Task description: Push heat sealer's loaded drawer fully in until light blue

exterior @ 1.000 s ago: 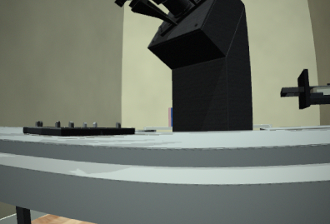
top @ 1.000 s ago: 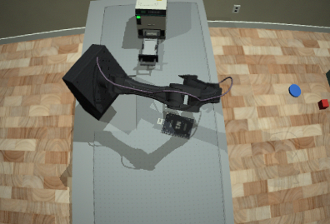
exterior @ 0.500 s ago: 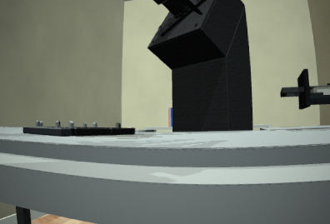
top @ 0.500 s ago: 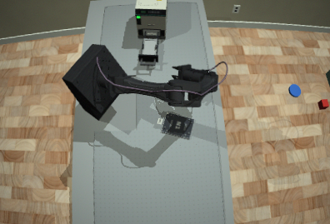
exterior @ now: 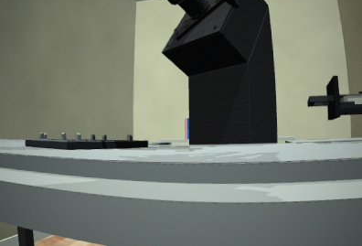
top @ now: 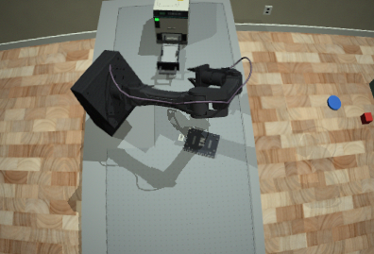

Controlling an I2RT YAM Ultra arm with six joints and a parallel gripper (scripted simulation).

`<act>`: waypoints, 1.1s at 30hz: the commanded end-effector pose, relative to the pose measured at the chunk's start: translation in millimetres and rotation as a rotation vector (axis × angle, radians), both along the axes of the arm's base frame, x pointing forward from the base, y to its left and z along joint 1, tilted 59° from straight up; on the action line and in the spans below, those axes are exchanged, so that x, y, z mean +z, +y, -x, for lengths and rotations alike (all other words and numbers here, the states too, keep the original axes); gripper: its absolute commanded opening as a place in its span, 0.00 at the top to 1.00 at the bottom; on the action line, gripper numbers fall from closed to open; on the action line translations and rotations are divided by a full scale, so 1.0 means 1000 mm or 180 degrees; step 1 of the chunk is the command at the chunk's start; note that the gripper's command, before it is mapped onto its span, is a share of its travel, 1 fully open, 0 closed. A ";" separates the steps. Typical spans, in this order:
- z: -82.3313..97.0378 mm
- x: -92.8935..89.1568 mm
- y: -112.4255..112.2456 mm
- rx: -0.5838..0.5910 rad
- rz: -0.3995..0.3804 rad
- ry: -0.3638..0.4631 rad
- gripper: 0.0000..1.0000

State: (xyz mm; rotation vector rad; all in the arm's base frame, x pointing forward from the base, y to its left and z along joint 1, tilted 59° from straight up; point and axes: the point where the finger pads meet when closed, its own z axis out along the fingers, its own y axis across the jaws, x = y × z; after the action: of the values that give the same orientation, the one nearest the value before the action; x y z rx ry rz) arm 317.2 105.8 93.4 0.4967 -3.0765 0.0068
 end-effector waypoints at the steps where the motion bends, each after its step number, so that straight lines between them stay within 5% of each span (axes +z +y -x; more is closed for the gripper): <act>1: -0.010 0.018 0.014 0.0077 -0.0095 -0.0248 0.55; 33: -0.009 0.016 0.014 0.0082 -0.0095 -0.0218 0.55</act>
State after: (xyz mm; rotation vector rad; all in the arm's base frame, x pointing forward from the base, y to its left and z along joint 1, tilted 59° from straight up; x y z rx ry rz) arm 319.3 106.4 95.6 0.4987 -3.0915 0.0046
